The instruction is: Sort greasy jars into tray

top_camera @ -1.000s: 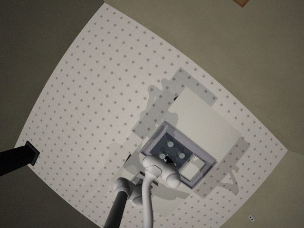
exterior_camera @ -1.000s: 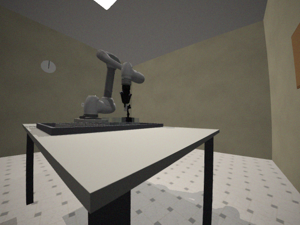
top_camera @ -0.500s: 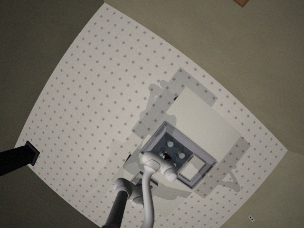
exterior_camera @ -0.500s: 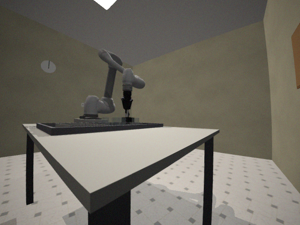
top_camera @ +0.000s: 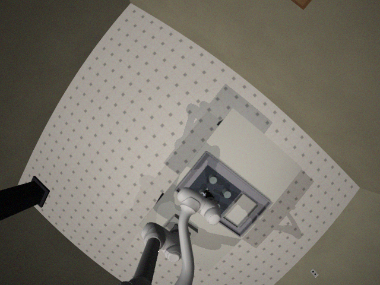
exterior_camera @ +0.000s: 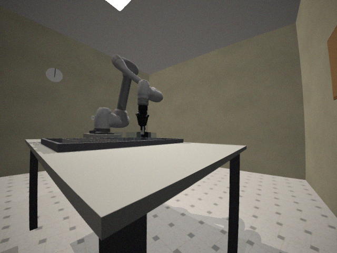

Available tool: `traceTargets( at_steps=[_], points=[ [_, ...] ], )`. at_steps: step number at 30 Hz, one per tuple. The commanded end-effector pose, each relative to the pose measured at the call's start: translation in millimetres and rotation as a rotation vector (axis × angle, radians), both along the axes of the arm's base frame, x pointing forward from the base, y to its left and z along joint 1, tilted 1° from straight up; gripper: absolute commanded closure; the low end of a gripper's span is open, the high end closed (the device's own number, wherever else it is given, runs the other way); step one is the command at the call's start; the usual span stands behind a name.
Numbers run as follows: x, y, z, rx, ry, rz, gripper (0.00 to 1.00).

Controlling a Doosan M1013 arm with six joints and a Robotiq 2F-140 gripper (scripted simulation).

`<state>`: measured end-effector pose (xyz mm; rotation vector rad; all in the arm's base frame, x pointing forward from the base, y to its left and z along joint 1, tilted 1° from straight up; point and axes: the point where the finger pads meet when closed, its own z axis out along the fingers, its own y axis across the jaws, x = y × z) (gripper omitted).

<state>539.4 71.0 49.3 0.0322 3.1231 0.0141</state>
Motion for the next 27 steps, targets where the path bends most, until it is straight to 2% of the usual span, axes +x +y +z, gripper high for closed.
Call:
traceTargets(
  at_steps=[1,27],
  points=[
    [-0.4,0.0,0.1,0.0,0.0,0.0,1.0],
    [-3.3,0.1,0.0,0.0,0.0,0.0,1.0]
  ],
)
